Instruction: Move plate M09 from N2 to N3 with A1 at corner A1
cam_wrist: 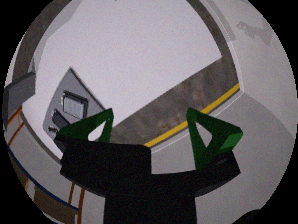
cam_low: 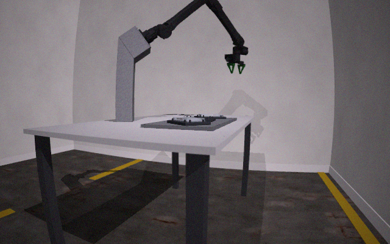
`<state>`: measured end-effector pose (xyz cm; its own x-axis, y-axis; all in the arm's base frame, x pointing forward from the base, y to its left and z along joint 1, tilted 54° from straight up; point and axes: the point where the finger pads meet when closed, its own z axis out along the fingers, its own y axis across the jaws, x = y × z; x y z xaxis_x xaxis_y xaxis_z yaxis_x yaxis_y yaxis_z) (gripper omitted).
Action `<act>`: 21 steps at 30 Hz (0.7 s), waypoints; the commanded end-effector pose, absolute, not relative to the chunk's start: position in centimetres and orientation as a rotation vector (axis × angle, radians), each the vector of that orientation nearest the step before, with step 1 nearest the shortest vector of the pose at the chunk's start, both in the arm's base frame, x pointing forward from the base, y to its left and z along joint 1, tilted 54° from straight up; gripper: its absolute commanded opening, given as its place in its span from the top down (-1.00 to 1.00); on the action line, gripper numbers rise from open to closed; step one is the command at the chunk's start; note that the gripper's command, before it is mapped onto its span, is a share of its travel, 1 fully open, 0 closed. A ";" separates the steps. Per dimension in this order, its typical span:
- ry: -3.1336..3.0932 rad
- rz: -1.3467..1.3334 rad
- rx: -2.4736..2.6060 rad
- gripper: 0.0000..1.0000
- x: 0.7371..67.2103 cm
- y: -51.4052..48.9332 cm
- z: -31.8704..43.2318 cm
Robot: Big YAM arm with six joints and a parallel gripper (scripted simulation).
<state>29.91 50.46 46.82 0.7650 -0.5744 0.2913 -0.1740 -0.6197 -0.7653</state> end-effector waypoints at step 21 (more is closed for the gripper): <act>0.717 -0.639 -2.140 -1.00 30.8 47.3 48.5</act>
